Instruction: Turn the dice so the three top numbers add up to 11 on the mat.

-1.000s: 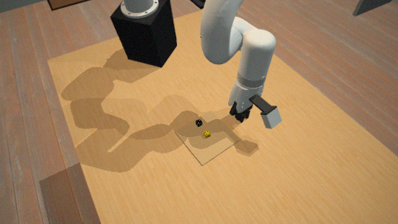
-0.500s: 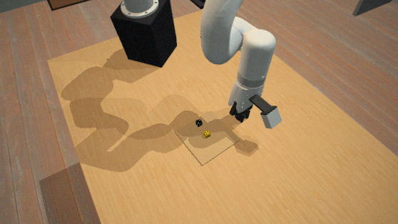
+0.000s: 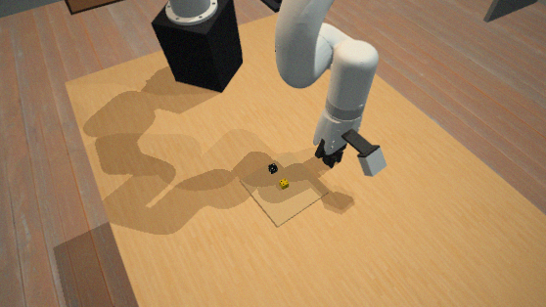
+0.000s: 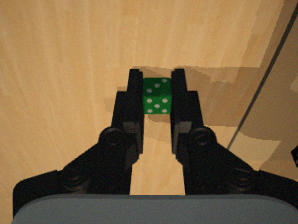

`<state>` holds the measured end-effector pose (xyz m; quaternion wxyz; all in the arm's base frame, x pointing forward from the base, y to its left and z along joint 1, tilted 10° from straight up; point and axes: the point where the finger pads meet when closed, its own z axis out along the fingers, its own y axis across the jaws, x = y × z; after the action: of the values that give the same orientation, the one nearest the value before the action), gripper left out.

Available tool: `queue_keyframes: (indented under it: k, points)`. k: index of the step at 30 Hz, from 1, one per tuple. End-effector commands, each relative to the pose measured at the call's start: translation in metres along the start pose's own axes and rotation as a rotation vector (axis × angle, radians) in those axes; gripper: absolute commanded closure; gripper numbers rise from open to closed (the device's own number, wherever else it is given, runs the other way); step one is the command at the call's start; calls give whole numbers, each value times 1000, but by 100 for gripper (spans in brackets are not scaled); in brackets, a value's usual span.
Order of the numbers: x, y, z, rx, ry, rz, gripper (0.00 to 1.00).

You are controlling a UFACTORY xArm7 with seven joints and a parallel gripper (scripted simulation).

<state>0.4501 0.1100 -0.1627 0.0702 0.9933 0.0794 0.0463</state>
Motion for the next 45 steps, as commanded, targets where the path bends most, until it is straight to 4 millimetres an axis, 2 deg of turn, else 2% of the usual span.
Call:
queue_keyframes:
  k: [1,5,11,13,19,23,36,37,39,40,41,42,43,44,45]
  points:
    - [2,0,-1,1,3,0,89]
    - [2,0,-5,1,3,0,89]
    - [2,0,-36,1,3,0,89]
    - [2,0,-36,1,3,0,89]
    - [1,0,-80,1,3,0,89]
    - [1,0,-98,1,3,0,89]
    - [2,1,-101,1,3,2,89]
    - [5,10,-101,1,3,12,89]
    - [18,53,-102,2,2,63,89]
    - [18,53,-102,2,2,63,89]
    - [24,81,-103,2,2,96,89]
    - [24,82,-103,2,2,96,89]
    - [28,108,-104,2,3,125,89]
    - [28,108,-104,2,3,125,89]
    - [30,128,-105,2,3,146,89]
